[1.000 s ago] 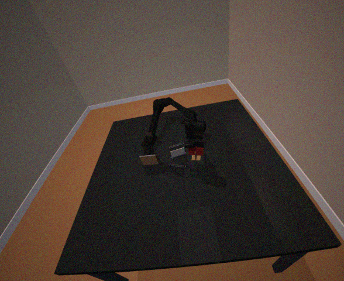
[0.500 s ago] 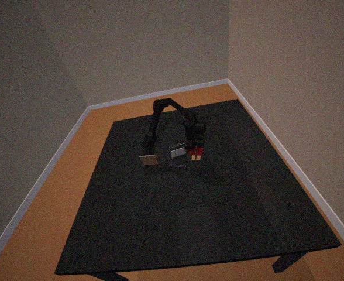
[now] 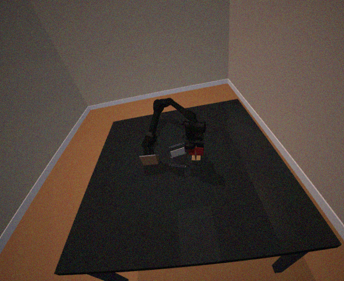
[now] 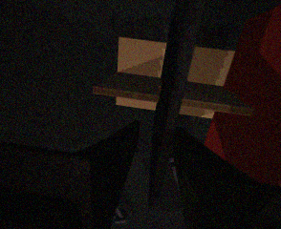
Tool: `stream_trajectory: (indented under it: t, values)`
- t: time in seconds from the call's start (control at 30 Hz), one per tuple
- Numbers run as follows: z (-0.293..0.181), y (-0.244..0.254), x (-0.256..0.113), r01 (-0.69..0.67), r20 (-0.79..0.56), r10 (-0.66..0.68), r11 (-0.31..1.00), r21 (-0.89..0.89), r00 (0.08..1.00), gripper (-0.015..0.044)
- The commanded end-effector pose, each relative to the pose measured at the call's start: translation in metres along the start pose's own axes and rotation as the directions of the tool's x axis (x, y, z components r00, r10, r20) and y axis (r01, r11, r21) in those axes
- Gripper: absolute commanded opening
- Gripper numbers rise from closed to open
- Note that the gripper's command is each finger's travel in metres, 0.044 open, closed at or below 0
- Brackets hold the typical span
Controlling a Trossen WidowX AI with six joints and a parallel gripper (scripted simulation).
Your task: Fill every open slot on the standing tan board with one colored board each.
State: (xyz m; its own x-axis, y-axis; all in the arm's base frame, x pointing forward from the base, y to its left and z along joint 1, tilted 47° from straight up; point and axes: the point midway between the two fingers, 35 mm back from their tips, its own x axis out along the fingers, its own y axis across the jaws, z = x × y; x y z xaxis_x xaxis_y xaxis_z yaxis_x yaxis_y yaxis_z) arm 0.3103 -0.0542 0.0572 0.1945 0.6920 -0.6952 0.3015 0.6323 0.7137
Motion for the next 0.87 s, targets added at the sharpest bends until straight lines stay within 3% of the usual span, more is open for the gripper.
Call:
stream_trajectory:
  t: [0.0,0.27,0.5,0.83]
  values:
    - [0.000,0.000,0.000,0.001,0.000,-0.001,1.000,-0.001,1.000,0.0161]
    - [0.000,0.000,-0.002,0.001,0.000,-0.001,1.000,-0.001,1.000,0.0161]
    - [0.000,-0.001,-0.076,-0.001,-0.001,0.001,1.000,0.004,1.000,0.0161]
    - [0.004,-0.002,-0.078,-0.001,-0.001,0.001,1.000,0.004,1.000,0.0161]
